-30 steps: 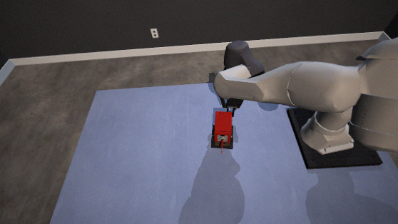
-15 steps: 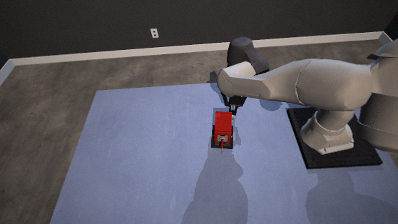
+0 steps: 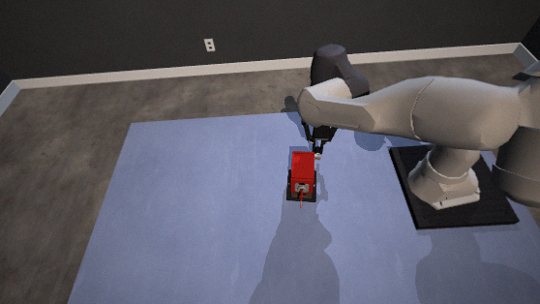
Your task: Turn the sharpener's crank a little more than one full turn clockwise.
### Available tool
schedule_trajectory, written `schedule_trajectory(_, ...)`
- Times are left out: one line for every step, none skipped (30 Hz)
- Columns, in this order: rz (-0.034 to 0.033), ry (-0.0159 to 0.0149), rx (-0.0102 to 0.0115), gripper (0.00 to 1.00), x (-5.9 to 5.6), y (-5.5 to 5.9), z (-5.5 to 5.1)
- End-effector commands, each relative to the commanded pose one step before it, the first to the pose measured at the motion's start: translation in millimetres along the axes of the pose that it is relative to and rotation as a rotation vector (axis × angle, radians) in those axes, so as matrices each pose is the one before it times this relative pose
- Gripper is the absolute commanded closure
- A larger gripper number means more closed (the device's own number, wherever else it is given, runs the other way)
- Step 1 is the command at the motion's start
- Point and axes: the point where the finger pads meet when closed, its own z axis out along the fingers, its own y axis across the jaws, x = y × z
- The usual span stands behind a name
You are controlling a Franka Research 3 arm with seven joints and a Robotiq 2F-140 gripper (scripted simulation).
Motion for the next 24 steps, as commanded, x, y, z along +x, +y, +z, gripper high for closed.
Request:
schedule_trajectory(0.00549,0.00036,0.00297,0.90,0.63,-0.53,-3.54)
schedule_trajectory(0.00000,0.00000,0.00000,0.90,0.00,-0.03,-1.33)
schedule_trajectory(0.00000,0.00000,0.00000,0.90,0.00,-0.02,-1.33)
schedule_trajectory(0.00000,0.00000,0.00000,0.90,0.00,-0.02,-1.33)
schedule_trajectory(0.00000,0.00000,0.00000,0.90,0.00,-0.01,-1.33)
schedule_trajectory(0.00000,0.00000,0.00000,0.90,0.00,0.11,-1.32)
schedule_trajectory(0.00000,0.00000,0.00000,0.90,0.00,0.11,-1.32)
schedule_trajectory(0.00000,0.00000,0.00000,0.90,0.00,0.10,-1.33)
schedule_trajectory(0.00000,0.00000,0.00000,0.90,0.00,0.15,-1.32)
schedule_trajectory(0.00000,0.00001,0.00000,0.90,0.00,0.24,-1.30)
schedule_trajectory(0.00000,0.00000,0.00000,0.90,0.00,0.23,-1.31)
schedule_trajectory(0.00000,-0.00001,0.00000,0.90,0.00,0.23,-1.31)
schedule_trajectory(0.00000,0.00000,0.00000,0.90,0.00,0.31,-1.29)
schedule_trajectory(0.00000,0.00001,0.00000,0.90,0.00,0.37,-1.28)
schedule_trajectory(0.00000,0.00000,0.00000,0.90,0.00,0.36,-1.28)
schedule_trajectory(0.00001,-0.00001,0.00000,0.90,0.00,0.35,-1.28)
schedule_trajectory(0.00000,0.00000,0.00000,0.90,0.00,0.00,0.00)
schedule_trajectory(0.00000,0.00000,0.00000,0.90,0.00,0.00,0.00)
schedule_trajectory(-0.00001,0.00001,0.00000,0.90,0.00,0.47,-1.24)
schedule_trajectory(0.00000,0.00001,0.00000,0.90,0.00,0.49,-1.24)
schedule_trajectory(0.00000,-0.00001,0.00000,0.90,0.00,0.48,-1.24)
schedule_trajectory(0.00001,-0.00001,0.00000,0.90,0.00,0.49,-1.24)
schedule_trajectory(-0.00001,0.00002,-0.00001,0.90,0.00,0.61,-1.18)
schedule_trajectory(0.00000,0.00000,0.00000,0.90,0.00,0.60,-1.19)
